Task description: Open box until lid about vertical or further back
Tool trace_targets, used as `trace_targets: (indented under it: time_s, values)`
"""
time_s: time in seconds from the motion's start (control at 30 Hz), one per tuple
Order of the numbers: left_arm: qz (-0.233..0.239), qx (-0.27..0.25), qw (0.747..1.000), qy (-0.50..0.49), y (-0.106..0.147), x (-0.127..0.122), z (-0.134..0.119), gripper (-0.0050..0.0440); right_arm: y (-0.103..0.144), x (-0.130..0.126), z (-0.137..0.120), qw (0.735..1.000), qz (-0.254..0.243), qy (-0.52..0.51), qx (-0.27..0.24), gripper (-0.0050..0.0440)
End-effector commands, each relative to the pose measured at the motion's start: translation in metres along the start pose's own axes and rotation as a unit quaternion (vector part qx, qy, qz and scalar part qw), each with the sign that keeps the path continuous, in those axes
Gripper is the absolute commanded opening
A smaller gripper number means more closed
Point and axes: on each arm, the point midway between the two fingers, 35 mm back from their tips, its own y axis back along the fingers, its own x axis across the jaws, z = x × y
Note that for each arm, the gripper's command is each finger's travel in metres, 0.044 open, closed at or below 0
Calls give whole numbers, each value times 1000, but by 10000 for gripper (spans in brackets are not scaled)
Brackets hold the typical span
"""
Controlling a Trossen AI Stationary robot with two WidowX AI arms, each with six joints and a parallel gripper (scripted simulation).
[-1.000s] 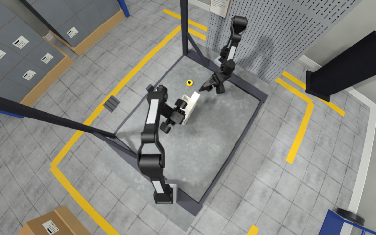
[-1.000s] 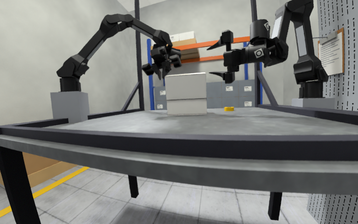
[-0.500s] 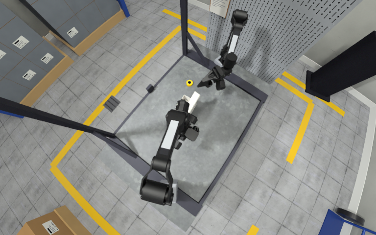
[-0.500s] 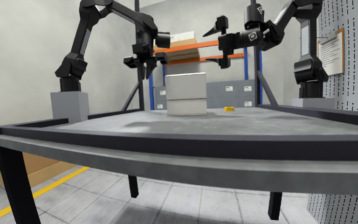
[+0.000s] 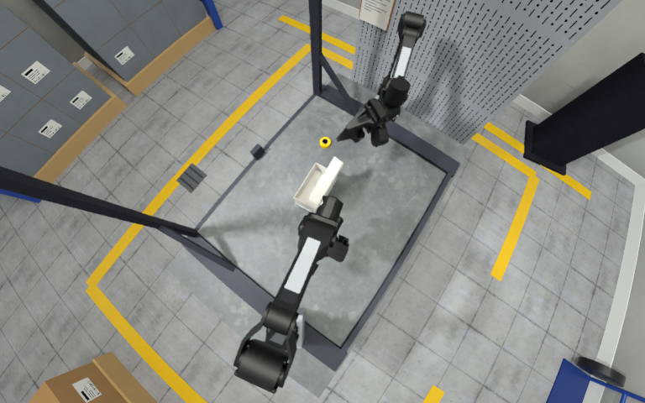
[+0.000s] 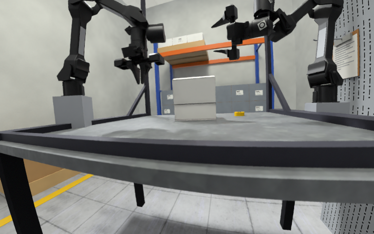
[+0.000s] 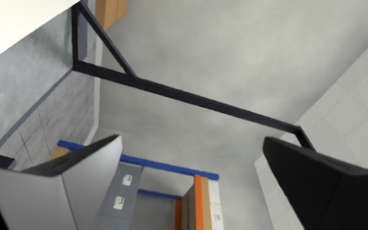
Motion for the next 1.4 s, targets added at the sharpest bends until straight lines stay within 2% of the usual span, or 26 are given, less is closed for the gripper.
trace_targets:
  time_s: [0.0,0.3,0.4,1.3,1.37]
  values:
    - [-7,0,1000,-7,-2,-10,-2,440,5,-1,0,1000,13,4,8,60]
    - [-6,1,1000,-6,-2,-9,-3,440,5,2,0,1000,12,4,6,60]
    - [-3,0,1000,-4,0,-6,-2,440,5,2,0,1000,12,4,6,0]
    - [-3,0,1000,-4,0,-6,-2,440,5,2,0,1000,12,4,6,-5]
    - [-3,0,1000,-4,0,-6,-2,440,5,2,0,1000,12,4,6,-20]
